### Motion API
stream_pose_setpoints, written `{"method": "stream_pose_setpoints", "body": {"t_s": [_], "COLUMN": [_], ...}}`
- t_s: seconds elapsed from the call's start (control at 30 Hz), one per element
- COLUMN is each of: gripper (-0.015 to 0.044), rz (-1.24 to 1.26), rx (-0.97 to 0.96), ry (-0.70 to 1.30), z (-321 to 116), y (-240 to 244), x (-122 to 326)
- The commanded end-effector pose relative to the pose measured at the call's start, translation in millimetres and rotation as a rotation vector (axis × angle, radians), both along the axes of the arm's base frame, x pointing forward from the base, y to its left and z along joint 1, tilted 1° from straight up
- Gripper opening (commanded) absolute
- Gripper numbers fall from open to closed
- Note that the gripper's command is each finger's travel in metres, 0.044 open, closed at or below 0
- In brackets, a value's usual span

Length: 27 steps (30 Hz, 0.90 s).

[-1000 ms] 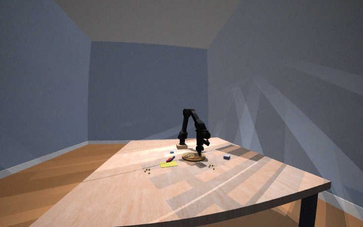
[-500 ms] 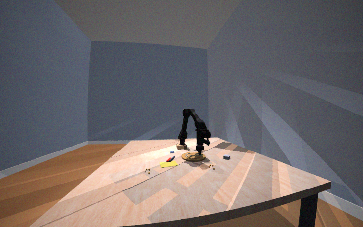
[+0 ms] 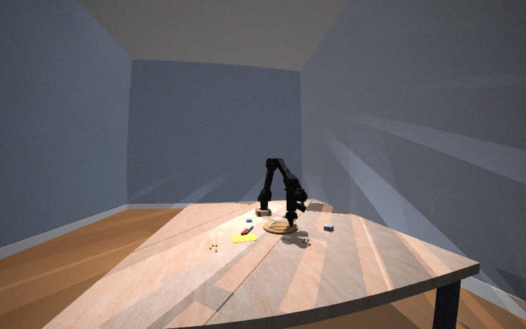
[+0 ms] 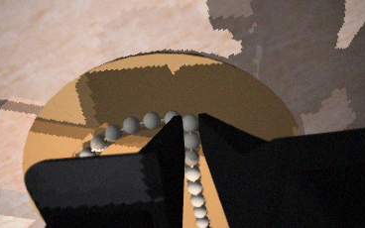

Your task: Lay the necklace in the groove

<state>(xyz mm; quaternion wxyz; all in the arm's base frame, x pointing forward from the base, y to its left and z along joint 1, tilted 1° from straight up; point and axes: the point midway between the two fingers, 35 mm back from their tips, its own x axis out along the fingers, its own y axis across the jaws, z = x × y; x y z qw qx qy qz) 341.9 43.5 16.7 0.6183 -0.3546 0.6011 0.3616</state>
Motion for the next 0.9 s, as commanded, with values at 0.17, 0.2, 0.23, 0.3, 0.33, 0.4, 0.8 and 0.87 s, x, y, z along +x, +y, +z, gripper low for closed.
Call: {"method": "stream_pose_setpoints", "body": {"t_s": [0.17,0.2,0.23,0.3,0.33,0.4,0.8,0.87], "gripper": [0.0210,0.0236,0.0263,0.0315,0.0341,0.0394,0.0440,0.0440], "rz": [0.000,0.000,0.000,0.000,0.000,-0.003,-0.004,-0.004], "rx": [0.000,0.000,0.000,0.000,0.000,0.001,0.001,0.001], "ry": [-0.002,-0.002,-0.002,-0.002,-0.001,0.001,0.002,0.002], "z": [0.8,0.8,0.8,0.8,1.1,3.8,5.2,5.2], "y": [0.0,0.0,0.0,0.0,0.0,0.1,-0.1,-0.1], "x": [0.2,0.2,0.2,0.2,0.2,-0.1,-0.2,-0.2]}}
